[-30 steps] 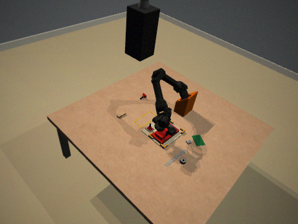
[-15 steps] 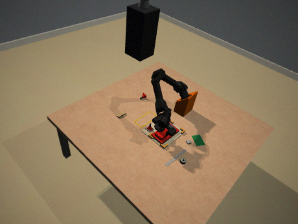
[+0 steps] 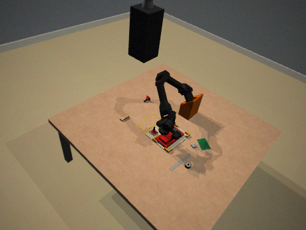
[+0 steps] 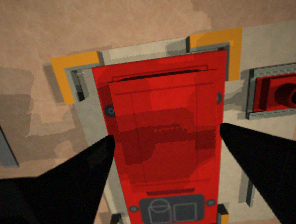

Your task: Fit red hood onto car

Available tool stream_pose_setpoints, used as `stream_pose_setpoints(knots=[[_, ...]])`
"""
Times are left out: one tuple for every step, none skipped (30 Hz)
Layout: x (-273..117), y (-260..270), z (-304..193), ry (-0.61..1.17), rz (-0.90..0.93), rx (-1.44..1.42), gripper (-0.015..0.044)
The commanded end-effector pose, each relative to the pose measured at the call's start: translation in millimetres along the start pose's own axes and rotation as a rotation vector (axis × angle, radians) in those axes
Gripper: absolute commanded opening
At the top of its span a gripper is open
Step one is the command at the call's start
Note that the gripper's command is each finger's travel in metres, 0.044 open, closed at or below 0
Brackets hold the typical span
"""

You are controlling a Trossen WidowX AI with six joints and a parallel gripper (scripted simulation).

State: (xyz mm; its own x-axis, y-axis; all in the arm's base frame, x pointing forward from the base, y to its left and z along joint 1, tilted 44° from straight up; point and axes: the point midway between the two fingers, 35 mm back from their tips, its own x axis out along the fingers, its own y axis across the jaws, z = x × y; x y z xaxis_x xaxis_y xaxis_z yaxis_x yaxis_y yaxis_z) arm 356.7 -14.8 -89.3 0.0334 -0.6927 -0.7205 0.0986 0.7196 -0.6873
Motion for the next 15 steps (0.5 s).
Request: stream_pose_setpoints(knots=[[-9.3, 0.5, 1.3, 0.002, 0.002, 0.003, 0.044], [-15.5, 0.9, 1.9, 0.004, 0.003, 0.003, 0.044], [-23.1, 1.3, 2.5, 0.006, 0.003, 0.003, 0.044], [-32.2, 1.5, 3.0, 0.008, 0.004, 0.003, 0.044], [-42.9, 1.6, 3.2, 0.011, 0.004, 0.003, 0.044], [-54.4, 1.4, 3.1, 0.014, 0.004, 0.003, 0.044], [-63.9, 1.1, 2.8, 0.017, 0.003, 0.003, 0.044], [-69.7, 0.8, 2.4, 0.018, 0.002, 0.003, 0.044], [-71.6, 0.7, 2.3, 0.019, 0.002, 0.003, 0.044], [-71.6, 0.7, 2.3, 0.019, 0.002, 0.003, 0.044], [-71.6, 0.7, 2.3, 0.019, 0.002, 0.003, 0.044], [-71.6, 0.7, 2.3, 0.019, 0.002, 0.003, 0.044], [-71.6, 0.7, 2.3, 0.019, 0.002, 0.003, 0.044], [-71.6, 0.7, 2.3, 0.019, 0.002, 0.003, 0.044], [-71.6, 0.7, 2.3, 0.019, 0.002, 0.003, 0.044]])
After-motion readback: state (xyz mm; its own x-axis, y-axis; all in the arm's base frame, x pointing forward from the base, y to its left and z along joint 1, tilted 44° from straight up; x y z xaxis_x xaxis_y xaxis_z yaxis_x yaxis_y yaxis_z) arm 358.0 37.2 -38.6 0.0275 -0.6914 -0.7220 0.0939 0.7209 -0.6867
